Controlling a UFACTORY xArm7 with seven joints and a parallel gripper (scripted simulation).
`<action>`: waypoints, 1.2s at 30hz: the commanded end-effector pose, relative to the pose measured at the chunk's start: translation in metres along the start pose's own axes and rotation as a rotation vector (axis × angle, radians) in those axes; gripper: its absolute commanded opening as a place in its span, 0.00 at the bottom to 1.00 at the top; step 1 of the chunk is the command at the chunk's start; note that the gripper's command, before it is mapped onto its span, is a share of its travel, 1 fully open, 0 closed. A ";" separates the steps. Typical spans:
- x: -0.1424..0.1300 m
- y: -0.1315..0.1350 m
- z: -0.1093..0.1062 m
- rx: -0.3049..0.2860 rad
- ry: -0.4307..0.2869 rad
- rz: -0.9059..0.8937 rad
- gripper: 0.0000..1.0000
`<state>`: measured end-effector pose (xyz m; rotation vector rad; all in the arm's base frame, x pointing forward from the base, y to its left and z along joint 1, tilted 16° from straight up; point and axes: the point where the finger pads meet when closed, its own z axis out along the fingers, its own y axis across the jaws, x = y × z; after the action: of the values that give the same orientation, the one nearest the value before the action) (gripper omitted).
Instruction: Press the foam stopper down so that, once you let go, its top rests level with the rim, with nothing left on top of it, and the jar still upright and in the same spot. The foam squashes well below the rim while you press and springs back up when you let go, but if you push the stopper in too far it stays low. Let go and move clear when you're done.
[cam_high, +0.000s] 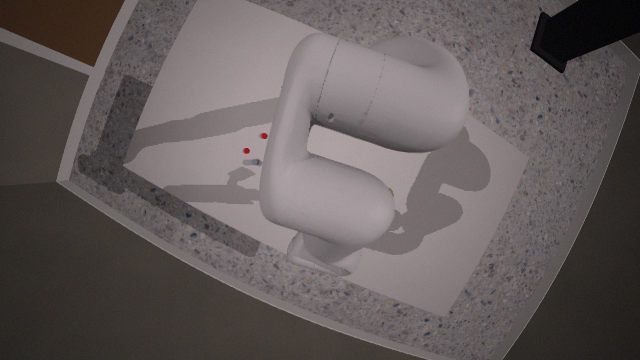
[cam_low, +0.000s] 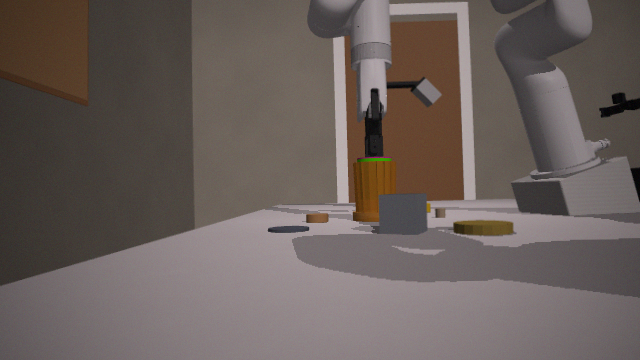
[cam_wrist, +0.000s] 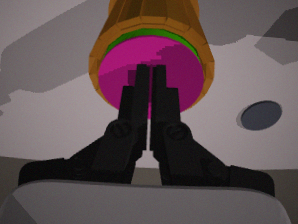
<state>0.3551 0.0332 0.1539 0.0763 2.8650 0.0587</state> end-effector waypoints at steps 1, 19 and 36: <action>-0.001 0.000 -0.010 -0.001 -0.003 0.000 0.00; -0.001 0.000 -0.040 -0.001 -0.003 0.000 0.00; -0.001 0.000 -0.040 -0.001 -0.003 0.000 0.00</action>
<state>0.3445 0.0320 0.1912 0.0763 2.8650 0.0585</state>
